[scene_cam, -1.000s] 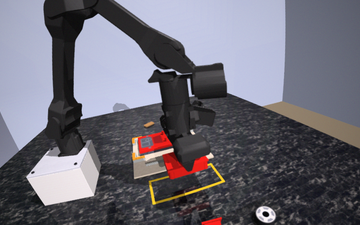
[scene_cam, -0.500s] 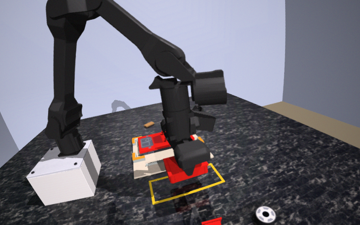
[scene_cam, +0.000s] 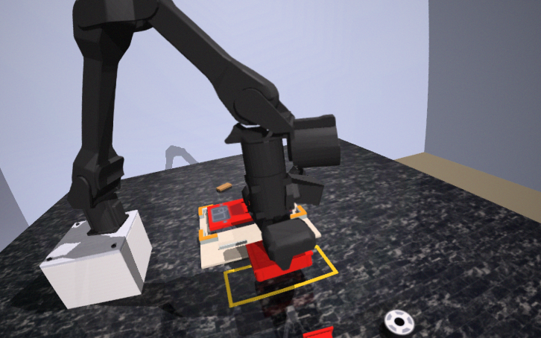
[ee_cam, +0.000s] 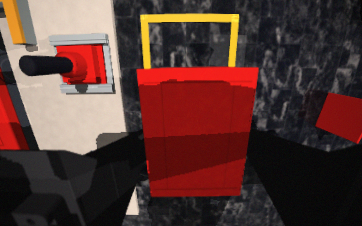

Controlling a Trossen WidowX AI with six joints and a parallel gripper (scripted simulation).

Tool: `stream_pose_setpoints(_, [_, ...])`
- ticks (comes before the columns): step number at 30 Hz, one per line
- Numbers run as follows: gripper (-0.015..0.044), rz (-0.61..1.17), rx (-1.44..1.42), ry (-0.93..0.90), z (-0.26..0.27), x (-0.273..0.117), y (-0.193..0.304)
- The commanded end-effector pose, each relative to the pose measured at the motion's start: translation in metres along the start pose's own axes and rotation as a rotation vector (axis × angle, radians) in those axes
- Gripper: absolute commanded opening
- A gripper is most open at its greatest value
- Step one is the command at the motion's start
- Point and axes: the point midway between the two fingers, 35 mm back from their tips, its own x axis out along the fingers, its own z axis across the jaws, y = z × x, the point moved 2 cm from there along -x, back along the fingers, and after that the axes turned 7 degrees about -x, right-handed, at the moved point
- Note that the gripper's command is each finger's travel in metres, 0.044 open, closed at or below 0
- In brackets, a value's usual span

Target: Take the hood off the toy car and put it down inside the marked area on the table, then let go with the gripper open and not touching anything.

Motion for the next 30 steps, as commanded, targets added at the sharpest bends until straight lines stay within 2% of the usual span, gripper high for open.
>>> stream_pose_setpoints(1, [0.0,0.005,-0.003,-0.007,0.002,0.005,0.002])
stream_pose_setpoints(30, [0.0,0.006,-0.003,-0.008,0.002,0.02,0.003])
